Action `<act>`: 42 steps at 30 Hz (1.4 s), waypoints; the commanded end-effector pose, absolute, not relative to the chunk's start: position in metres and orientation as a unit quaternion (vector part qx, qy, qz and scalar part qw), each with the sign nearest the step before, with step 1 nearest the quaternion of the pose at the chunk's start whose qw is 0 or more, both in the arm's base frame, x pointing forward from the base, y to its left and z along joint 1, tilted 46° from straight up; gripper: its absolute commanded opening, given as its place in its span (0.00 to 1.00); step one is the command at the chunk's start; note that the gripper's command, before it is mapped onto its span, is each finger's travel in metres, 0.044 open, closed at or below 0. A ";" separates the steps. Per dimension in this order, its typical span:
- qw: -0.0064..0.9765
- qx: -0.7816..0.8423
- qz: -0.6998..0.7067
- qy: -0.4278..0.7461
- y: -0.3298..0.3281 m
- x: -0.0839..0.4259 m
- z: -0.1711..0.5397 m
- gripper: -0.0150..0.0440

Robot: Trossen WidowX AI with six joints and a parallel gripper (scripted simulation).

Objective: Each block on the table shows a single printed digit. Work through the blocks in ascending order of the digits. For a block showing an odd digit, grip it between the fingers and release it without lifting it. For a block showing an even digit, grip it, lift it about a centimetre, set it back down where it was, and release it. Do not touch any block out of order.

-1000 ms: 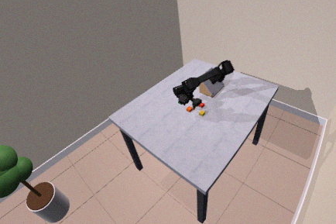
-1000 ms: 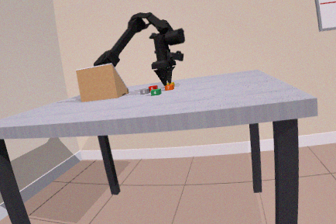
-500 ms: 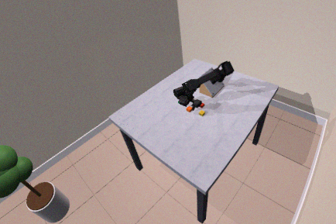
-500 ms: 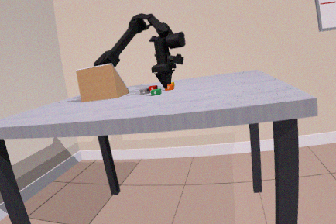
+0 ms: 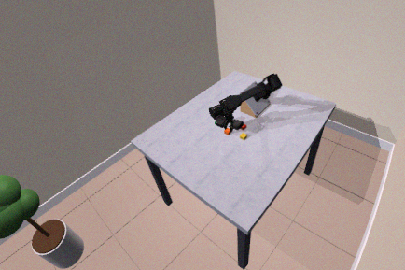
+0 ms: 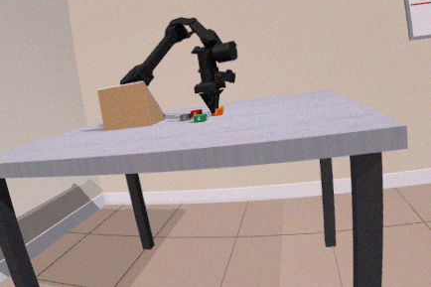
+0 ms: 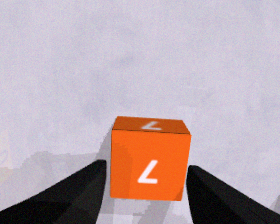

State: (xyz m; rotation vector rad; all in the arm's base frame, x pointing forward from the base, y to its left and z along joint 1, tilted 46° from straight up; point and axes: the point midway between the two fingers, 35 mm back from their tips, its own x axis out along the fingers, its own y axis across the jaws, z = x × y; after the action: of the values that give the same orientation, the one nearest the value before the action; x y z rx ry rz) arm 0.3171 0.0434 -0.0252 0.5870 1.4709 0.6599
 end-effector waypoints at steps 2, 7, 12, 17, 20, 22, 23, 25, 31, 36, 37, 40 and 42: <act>0.652 0.261 0.291 0.649 0.045 0.316 -0.026 0.46; 0.652 0.261 0.291 0.649 0.045 0.316 -0.026 0.46; 0.652 0.261 0.291 0.649 0.045 0.316 -0.026 0.46; 0.652 0.261 0.291 0.649 0.045 0.316 -0.026 0.50; 0.652 0.261 0.291 0.649 0.045 0.316 -0.026 0.64; 0.652 0.261 0.291 0.649 0.045 0.316 -0.026 0.72; 0.652 0.261 0.291 0.649 0.045 0.316 -0.026 0.77; 0.652 0.261 0.291 0.649 0.045 0.316 -0.026 0.86; 0.652 0.261 0.291 0.649 0.036 0.317 -0.018 0.93; 0.652 0.261 0.291 0.650 0.018 0.317 -0.001 0.93; 0.652 0.261 0.291 0.650 0.018 0.317 -0.001 0.93; 0.653 0.260 0.290 0.650 0.027 0.316 0.024 0.93; 0.653 0.260 0.289 0.650 0.039 0.311 0.057 0.93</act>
State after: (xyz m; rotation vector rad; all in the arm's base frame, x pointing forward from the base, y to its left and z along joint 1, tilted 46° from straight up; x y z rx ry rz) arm 0.3115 0.0246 0.0170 0.6130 1.4910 0.6477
